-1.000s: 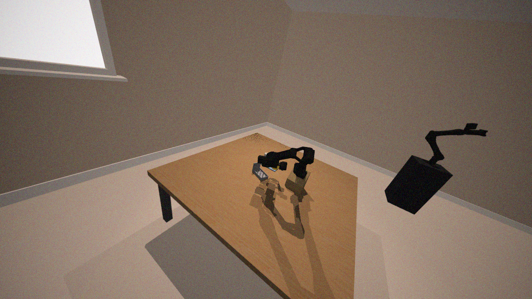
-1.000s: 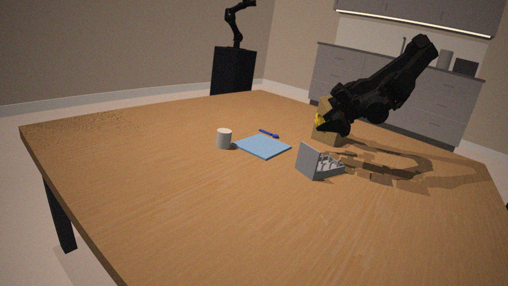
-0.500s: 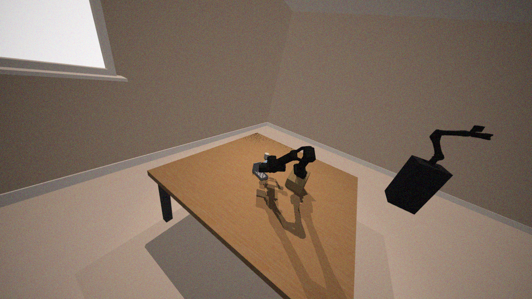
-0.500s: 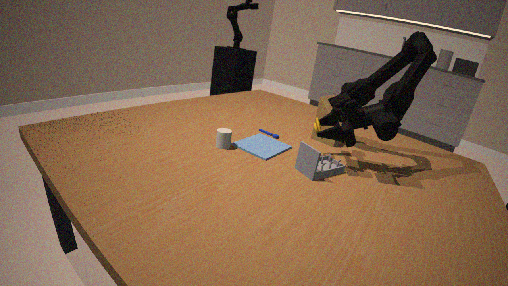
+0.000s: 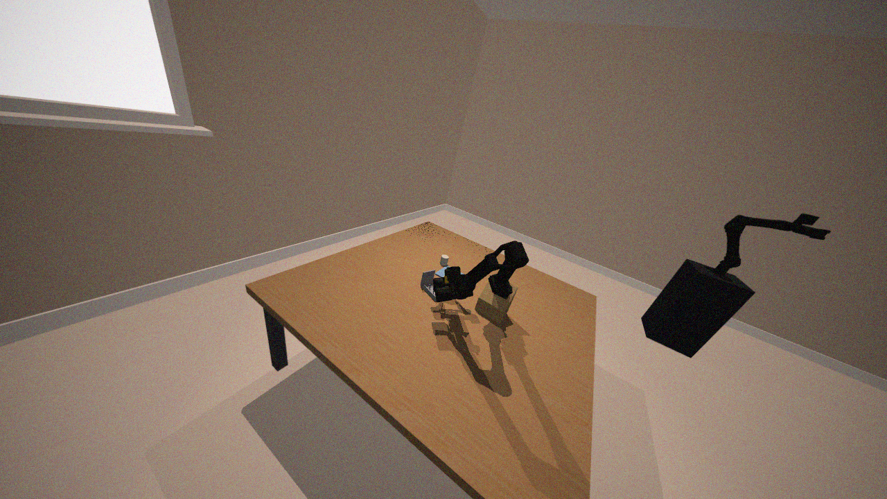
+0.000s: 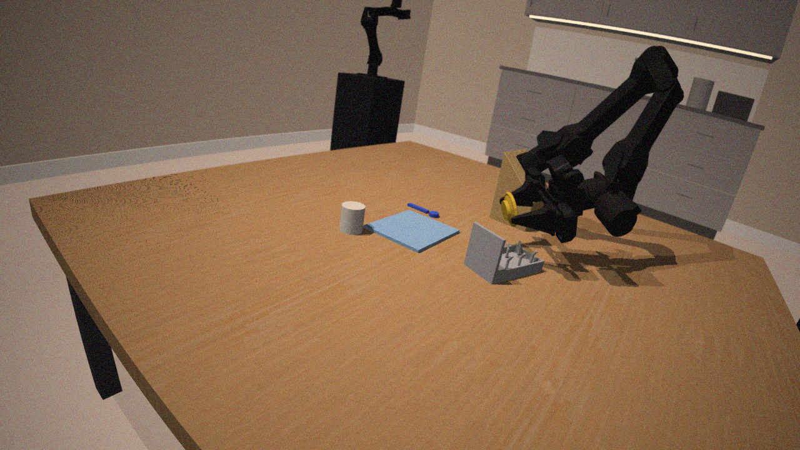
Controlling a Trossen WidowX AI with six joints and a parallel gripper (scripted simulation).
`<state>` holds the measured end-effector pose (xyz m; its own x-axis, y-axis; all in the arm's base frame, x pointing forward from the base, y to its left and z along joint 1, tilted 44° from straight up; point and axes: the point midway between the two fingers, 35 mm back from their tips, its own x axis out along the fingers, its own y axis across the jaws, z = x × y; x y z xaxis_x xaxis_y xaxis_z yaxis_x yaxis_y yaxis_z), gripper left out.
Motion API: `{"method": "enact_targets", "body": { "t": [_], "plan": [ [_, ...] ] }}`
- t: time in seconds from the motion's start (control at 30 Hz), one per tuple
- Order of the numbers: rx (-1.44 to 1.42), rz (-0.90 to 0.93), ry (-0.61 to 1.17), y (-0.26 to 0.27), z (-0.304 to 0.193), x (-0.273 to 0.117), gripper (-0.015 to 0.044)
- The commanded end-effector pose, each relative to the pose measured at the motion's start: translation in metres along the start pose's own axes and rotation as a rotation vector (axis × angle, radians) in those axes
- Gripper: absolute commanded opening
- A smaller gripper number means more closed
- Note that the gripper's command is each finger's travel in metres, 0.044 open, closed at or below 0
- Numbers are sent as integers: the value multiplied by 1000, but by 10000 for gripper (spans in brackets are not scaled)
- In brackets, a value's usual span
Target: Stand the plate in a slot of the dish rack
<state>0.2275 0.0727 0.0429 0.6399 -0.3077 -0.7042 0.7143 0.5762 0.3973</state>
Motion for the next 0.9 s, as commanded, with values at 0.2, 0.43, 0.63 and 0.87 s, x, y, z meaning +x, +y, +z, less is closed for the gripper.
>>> {"method": "enact_targets", "body": {
  "t": [0.2, 0.43, 0.63, 0.87],
  "plan": [
    [0, 184, -131, 10, -6, -15, 0],
    [17, 305, -200, 15, -9, -29, 0],
    [45, 407, -251, 16, -10, -42, 0],
    [60, 449, -271, 16, -11, -48, 0]
  ]
}}
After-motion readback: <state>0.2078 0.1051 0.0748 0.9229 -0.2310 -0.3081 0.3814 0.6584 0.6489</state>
